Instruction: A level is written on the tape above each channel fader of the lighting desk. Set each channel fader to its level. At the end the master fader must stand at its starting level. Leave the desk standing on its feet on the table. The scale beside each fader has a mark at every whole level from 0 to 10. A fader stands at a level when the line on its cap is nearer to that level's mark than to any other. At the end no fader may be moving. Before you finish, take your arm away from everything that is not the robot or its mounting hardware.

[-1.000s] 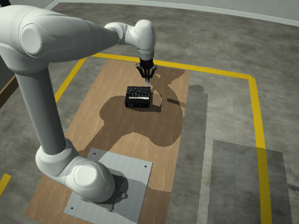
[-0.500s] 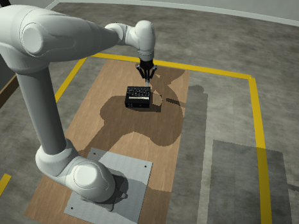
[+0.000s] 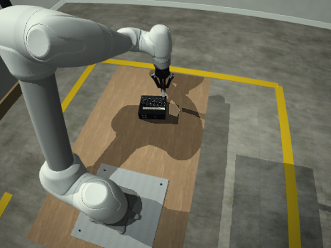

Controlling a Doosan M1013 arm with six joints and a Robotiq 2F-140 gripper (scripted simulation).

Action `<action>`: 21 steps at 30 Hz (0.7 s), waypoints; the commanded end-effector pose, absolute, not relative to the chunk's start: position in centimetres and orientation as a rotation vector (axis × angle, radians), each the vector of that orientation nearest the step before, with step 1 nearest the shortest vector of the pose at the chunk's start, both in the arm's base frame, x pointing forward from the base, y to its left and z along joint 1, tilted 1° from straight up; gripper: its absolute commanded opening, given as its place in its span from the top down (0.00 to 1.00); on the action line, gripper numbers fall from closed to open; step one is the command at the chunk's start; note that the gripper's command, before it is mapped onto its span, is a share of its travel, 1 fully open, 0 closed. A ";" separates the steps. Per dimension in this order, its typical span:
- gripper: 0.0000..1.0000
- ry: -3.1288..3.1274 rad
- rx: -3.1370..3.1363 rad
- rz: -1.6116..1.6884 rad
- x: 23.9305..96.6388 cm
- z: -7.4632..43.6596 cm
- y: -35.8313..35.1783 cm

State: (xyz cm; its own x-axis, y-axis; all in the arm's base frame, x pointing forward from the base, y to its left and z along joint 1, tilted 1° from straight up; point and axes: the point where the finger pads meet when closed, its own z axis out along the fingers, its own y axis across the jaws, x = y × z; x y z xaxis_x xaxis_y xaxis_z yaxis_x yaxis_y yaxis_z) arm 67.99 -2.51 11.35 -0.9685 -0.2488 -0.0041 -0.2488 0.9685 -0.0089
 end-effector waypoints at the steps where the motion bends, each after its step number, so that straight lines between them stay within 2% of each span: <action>1: 1.00 3.111 -0.393 -0.013 68.0 11.2 -2.5; 21: 1.00 3.111 -0.393 -0.013 68.0 10.5 -2.5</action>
State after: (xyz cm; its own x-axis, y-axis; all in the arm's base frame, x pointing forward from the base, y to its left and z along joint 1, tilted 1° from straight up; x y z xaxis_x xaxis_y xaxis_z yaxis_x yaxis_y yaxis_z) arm 68.00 -2.50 10.51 -0.9685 -0.2488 -0.0041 -0.2488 0.9685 -0.0089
